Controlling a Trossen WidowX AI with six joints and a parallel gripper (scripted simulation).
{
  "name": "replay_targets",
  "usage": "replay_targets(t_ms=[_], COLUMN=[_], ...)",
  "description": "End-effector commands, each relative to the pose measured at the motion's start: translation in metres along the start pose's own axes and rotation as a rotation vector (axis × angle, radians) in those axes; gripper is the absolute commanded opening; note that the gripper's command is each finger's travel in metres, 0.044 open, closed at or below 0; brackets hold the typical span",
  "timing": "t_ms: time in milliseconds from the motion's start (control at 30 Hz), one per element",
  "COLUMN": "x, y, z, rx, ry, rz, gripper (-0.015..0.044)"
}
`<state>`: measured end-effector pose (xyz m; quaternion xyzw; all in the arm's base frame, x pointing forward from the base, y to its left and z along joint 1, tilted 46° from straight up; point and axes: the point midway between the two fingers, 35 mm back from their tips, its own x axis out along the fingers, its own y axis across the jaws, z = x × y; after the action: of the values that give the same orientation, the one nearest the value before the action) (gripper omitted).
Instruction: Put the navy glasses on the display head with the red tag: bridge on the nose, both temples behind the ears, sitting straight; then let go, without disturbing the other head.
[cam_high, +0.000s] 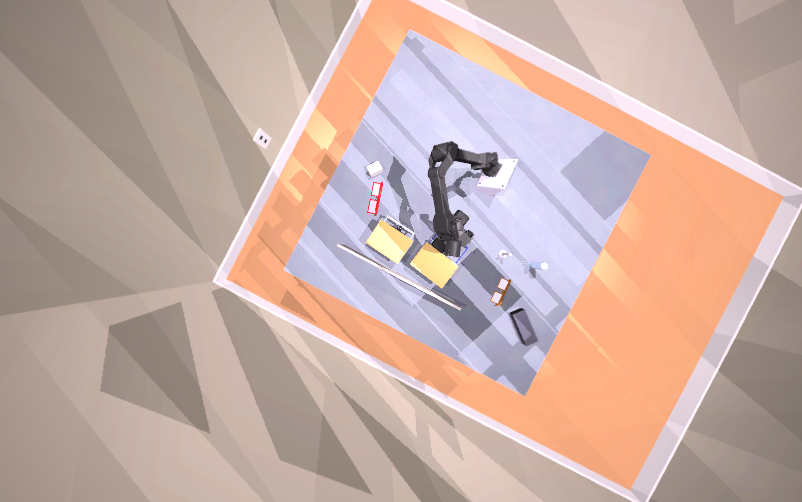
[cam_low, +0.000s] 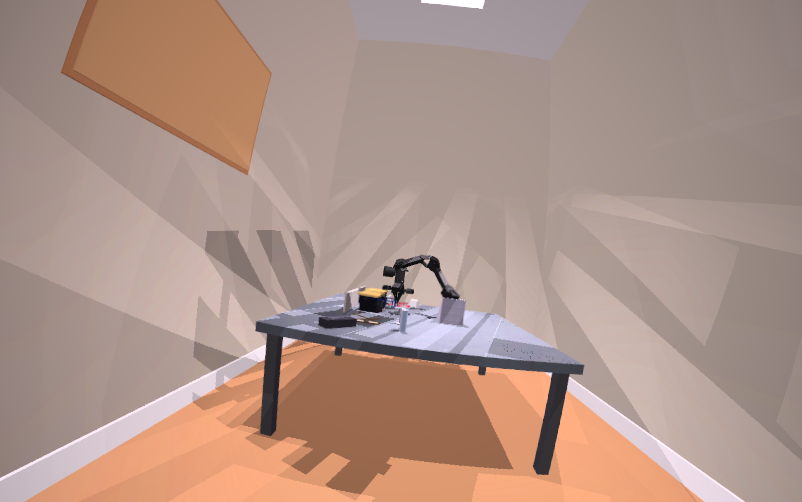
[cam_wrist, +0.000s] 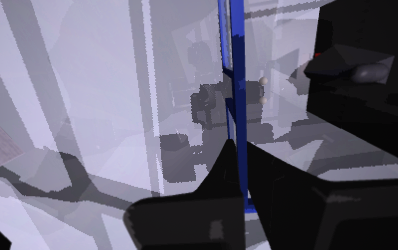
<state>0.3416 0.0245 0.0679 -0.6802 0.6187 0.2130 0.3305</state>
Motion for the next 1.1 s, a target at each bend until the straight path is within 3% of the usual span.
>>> replay_targets(t_ms=[0, 1067], x=[-0.001, -0.001], y=[-0.006, -0.055], z=[0.0, -0.001], rx=[-0.003, -0.001], ry=[0.001, 0.002], rz=[-0.003, -0.005], gripper=[0.0, 0.0])
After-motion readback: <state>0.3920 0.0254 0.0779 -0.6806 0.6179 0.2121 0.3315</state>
